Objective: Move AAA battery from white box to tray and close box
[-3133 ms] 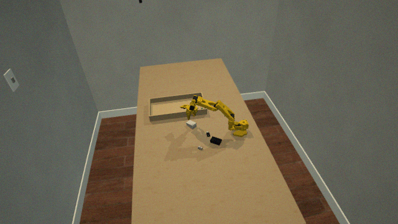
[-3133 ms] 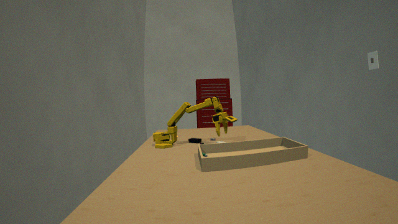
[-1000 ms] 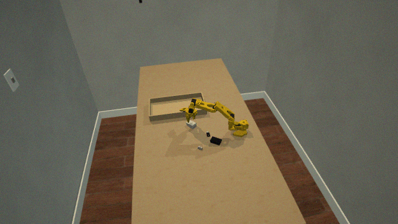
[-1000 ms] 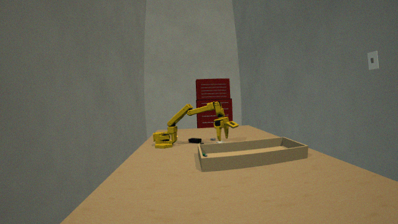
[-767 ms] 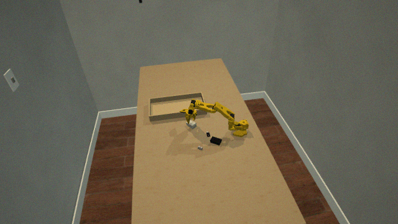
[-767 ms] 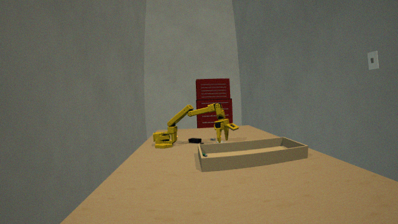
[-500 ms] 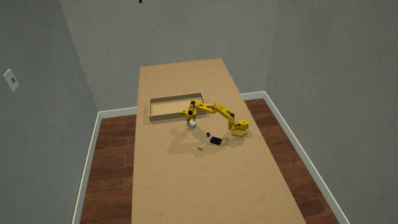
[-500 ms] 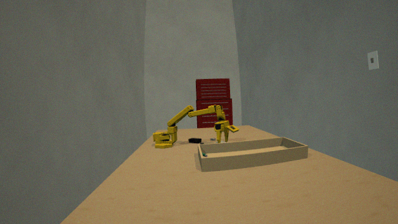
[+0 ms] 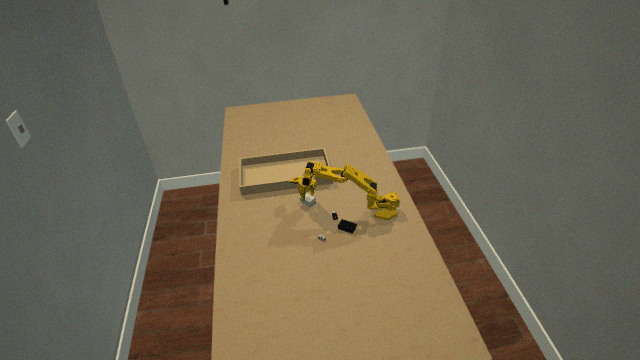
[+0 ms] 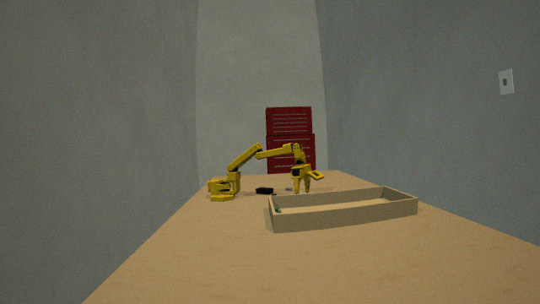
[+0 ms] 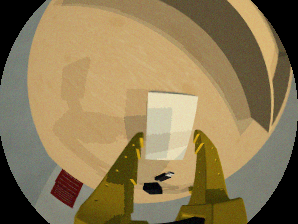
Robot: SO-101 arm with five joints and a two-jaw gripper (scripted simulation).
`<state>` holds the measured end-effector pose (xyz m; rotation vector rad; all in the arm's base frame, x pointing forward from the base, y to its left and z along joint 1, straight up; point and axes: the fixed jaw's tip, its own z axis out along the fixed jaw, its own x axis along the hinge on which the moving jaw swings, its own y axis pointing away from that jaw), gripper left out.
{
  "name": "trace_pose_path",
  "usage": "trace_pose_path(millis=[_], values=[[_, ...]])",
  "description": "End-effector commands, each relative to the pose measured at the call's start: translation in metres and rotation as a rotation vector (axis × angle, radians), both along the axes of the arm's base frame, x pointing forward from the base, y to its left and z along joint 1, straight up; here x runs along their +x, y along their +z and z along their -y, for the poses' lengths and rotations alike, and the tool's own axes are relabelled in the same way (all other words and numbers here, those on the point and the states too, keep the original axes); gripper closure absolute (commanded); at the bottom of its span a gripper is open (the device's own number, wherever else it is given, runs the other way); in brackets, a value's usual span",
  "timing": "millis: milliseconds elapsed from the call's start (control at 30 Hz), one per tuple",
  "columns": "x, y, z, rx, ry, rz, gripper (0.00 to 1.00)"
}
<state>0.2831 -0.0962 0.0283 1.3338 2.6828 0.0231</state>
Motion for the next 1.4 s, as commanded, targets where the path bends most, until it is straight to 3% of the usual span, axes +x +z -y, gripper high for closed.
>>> trace_pose_path(millis=[0, 1367], values=[[0.0088, 0.0126, 0.0007, -0.021, -0.003, 0.066, 0.72], [0.0102, 0.0063, 0.0014, -0.02, -0.003, 0.064, 0.72]])
